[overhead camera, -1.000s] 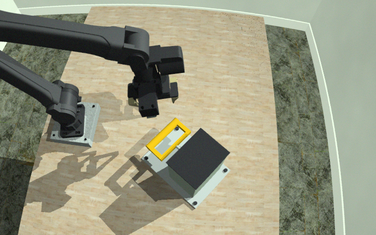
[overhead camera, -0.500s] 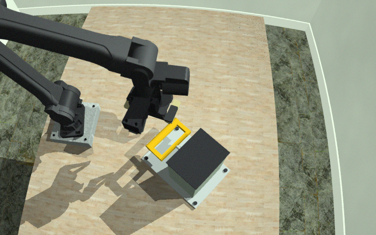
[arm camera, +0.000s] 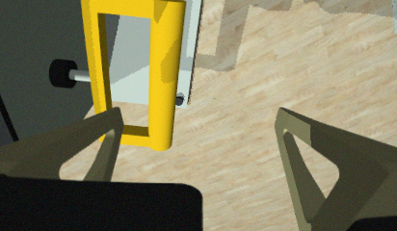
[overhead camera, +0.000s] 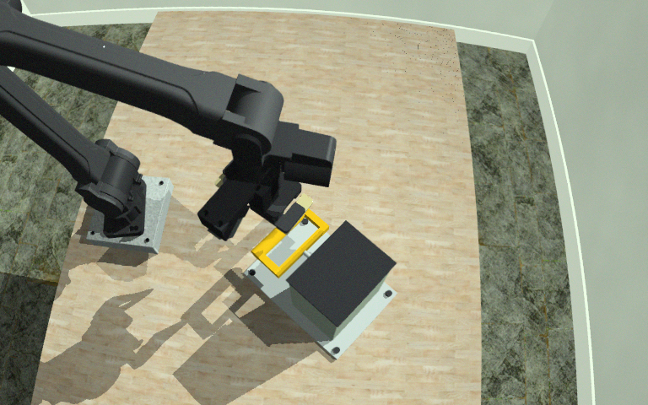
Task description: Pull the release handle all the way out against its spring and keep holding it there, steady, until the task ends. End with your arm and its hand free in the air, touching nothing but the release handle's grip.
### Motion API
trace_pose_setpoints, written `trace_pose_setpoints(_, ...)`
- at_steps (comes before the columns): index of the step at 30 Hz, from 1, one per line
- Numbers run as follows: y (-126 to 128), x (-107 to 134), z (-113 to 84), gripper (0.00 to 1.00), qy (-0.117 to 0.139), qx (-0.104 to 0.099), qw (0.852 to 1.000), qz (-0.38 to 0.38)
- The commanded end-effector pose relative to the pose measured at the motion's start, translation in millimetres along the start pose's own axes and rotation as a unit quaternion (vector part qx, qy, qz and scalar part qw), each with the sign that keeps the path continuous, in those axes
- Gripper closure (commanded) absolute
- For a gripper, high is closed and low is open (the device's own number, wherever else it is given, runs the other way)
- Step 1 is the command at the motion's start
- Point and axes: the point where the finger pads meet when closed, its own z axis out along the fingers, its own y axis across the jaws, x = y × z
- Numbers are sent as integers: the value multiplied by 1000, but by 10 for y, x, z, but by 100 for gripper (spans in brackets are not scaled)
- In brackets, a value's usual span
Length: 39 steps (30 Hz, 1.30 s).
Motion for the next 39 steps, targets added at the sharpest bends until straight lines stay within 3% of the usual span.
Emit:
trace_pose_setpoints(1,238,52,-220,0,10,-15,999,37)
trace_pose_setpoints(17,265,12,-234,0,9,-11,998,57)
trace_pose_setpoints(39,408,54,-362,0,15,-22,997,68)
